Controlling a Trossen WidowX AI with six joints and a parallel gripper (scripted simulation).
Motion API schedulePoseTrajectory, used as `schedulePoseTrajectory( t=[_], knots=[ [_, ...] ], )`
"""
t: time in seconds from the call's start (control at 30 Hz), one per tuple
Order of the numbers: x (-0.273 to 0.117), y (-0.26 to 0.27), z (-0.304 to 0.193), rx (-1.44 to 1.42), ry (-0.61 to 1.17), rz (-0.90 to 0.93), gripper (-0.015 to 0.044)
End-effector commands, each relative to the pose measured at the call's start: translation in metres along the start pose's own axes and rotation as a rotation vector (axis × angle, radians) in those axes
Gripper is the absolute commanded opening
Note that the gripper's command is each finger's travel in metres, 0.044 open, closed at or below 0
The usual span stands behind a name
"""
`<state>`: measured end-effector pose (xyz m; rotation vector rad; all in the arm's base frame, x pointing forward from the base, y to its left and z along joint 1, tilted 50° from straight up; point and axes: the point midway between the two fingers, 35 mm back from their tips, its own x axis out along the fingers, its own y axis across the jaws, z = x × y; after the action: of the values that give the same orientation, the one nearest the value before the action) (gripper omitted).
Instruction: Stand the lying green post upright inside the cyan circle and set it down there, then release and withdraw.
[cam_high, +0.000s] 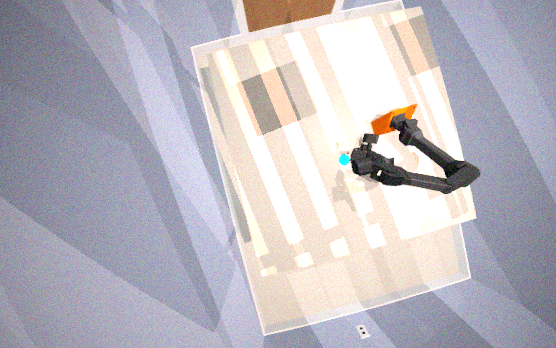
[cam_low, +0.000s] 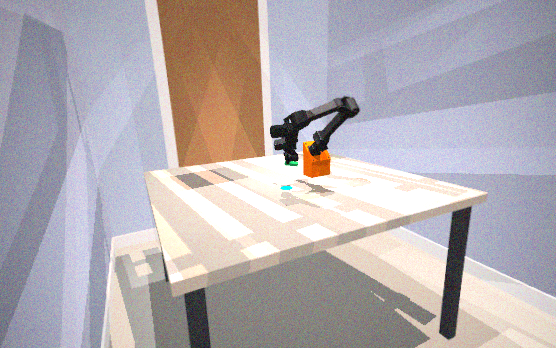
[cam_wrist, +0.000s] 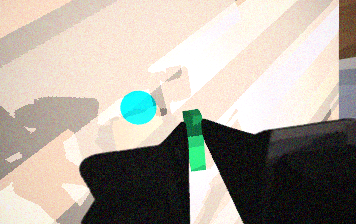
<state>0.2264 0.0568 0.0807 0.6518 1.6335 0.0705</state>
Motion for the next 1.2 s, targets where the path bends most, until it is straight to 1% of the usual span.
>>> schedulePoseTrajectory(
  t=[0.0, 1.17],
  knots=[
    [0.002, -0.002, -0.003, -0.001, -0.017, -0.024, 0.0023],
    [0.012, -0.008, -0.004, -0.006, -0.178, -0.173, 0.0023]
  ],
)
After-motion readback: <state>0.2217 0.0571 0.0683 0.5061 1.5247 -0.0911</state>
